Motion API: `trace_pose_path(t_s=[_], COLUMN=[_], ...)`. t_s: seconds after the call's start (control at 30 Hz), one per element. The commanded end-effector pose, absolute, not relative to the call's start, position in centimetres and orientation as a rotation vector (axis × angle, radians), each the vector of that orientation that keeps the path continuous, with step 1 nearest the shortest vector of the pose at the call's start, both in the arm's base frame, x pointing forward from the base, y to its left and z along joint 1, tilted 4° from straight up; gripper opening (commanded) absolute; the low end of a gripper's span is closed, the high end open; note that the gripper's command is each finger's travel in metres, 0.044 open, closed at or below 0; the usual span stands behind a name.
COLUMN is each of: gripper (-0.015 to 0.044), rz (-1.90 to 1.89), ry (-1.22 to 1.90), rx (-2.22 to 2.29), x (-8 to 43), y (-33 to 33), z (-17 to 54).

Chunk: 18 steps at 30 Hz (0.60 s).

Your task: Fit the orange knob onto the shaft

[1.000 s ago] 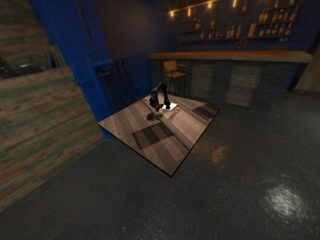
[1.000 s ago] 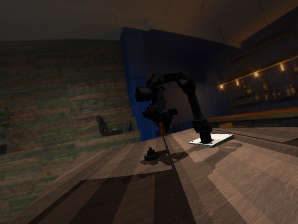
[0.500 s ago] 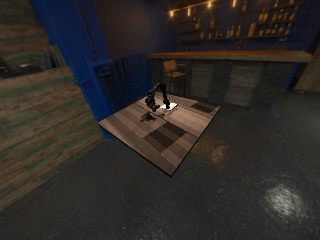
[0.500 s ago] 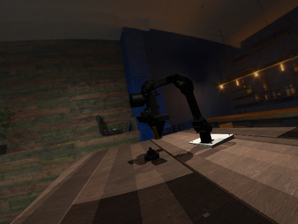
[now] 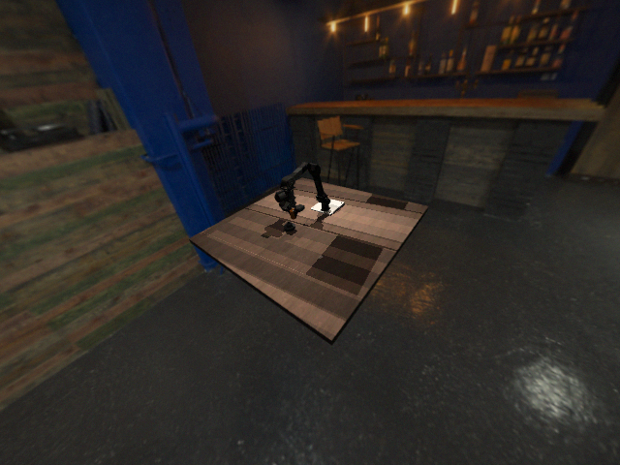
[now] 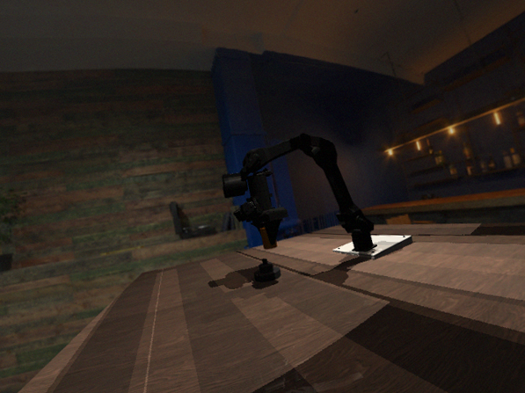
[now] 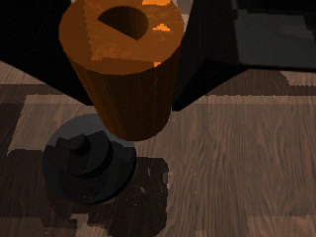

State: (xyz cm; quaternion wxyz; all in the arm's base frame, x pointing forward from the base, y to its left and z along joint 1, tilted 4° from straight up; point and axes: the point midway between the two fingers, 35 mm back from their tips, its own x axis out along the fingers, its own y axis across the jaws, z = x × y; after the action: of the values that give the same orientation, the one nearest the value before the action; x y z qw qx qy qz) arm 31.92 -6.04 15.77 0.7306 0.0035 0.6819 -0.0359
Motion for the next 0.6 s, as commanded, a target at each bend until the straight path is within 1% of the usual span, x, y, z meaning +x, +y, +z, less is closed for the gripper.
trace_pose_path(t_s=[0.0, 0.37, 0.57], gripper=[0.0, 0.0, 0.0], rz=[-0.075, -0.078, -0.078], ry=[1.494, 1.493, 1.493], rx=[0.008, 0.005, 0.005], x=[32.3, 32.5, 32.5], y=[-7.3, -10.8, -11.0], z=[15.5, 14.6, 14.1])
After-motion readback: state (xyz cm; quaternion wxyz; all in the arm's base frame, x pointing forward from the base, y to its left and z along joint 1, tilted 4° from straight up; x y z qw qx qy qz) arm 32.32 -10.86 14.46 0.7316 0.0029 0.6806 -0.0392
